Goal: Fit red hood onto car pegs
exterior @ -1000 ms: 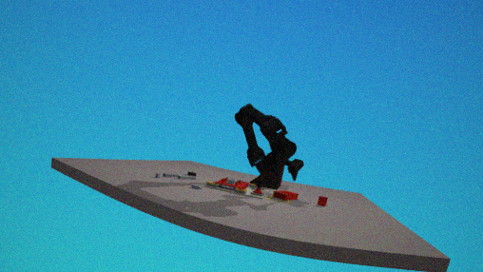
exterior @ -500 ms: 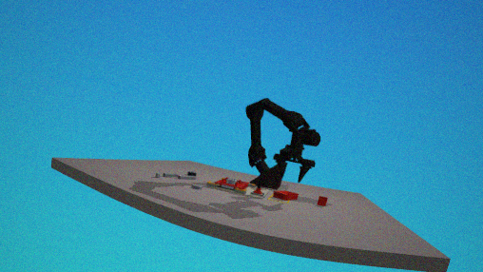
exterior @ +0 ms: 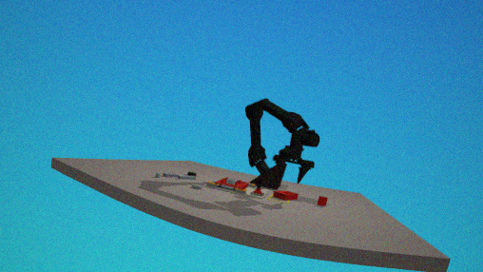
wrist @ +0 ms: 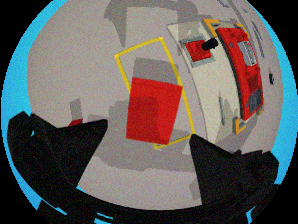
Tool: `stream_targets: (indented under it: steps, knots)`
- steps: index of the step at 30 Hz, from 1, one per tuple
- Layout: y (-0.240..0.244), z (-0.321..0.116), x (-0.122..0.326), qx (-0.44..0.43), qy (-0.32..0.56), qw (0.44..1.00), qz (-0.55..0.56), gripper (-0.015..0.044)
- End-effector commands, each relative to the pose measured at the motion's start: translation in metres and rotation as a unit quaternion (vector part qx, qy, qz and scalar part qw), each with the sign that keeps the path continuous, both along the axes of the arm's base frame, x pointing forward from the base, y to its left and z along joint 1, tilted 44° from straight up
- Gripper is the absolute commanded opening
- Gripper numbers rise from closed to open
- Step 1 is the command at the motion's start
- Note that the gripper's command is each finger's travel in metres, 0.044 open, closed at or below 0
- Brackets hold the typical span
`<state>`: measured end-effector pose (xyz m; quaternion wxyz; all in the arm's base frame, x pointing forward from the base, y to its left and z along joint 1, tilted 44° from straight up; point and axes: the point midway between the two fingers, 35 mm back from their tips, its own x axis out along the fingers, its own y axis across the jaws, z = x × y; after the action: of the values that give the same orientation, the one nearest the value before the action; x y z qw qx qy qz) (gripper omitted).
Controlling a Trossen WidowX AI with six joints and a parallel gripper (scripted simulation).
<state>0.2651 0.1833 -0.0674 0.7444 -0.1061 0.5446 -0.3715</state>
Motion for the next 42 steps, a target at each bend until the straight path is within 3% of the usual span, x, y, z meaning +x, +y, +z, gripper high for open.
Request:
stream_targets:
  steps: [1, 42]
  knots:
    - [-0.002, -0.002, 0.001, -0.001, 0.000, 1.000, 0.002, 0.0440]
    - [-0.018, -0.019, 0.004, -0.001, -0.001, 1.000, 0.002, 0.0440]
